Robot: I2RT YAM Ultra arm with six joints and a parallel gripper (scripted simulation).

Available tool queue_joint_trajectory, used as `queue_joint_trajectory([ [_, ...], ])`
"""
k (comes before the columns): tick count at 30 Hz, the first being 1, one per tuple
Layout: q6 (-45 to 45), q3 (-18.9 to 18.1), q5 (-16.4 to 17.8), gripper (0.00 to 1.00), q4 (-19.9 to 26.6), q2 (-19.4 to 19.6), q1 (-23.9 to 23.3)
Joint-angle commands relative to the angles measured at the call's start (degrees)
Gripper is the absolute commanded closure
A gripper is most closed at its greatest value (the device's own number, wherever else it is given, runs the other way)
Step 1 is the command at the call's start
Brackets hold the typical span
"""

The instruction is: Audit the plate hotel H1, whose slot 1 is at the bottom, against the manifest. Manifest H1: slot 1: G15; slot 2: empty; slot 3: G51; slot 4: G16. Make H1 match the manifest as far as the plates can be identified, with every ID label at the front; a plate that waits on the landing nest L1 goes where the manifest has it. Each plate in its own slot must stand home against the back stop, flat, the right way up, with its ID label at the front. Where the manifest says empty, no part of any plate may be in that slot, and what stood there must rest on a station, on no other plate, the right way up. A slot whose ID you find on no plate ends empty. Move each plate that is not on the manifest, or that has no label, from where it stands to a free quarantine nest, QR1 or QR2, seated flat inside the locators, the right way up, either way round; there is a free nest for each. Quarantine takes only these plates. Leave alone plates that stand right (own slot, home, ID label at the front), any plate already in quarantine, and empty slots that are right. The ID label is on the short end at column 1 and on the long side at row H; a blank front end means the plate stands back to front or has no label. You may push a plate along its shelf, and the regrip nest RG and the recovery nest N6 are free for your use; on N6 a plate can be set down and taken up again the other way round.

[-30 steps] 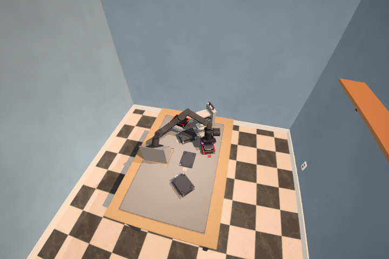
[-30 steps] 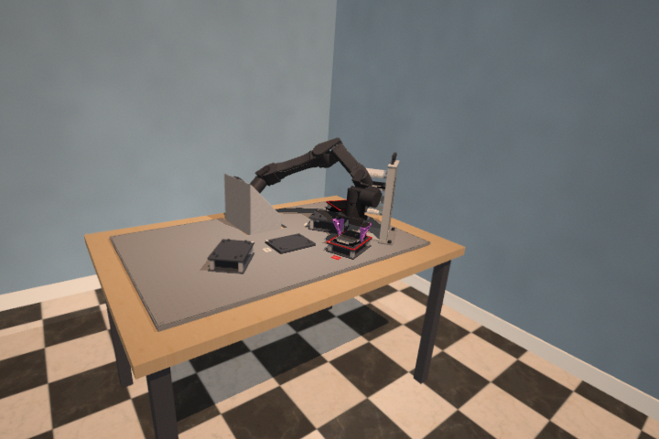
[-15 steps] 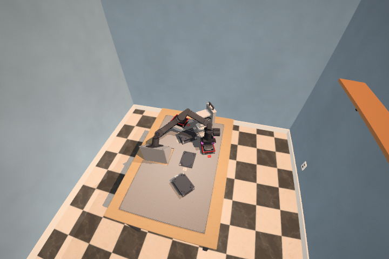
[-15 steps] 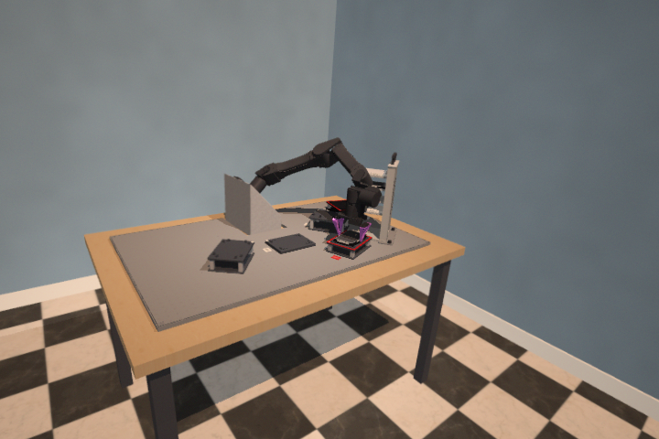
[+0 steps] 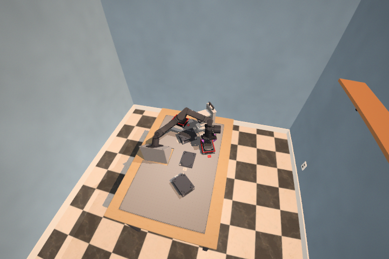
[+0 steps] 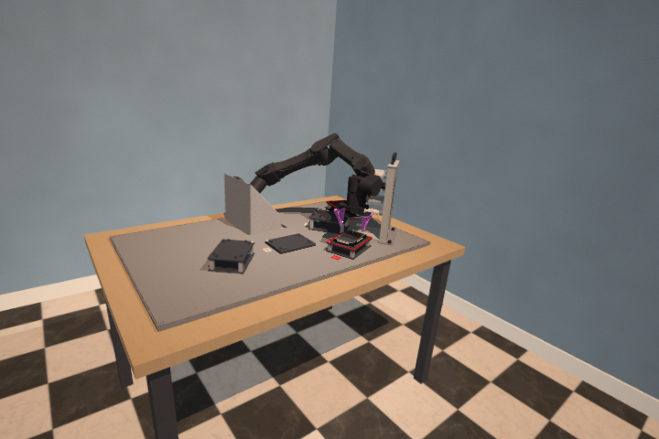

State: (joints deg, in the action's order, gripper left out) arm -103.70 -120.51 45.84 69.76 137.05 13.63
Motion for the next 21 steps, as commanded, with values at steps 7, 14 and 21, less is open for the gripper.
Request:
queue_joint_trajectory([
  [7,-3.47,-5.27,0.80,0.00,7.50,0.92,-3.11],
  [14,-4.48,-6.74,0.78,0.00,10.01,0.60,-3.83],
  [21,-6.63,-11.09,0.79,0.00,14.97,1.41,-5.48],
])
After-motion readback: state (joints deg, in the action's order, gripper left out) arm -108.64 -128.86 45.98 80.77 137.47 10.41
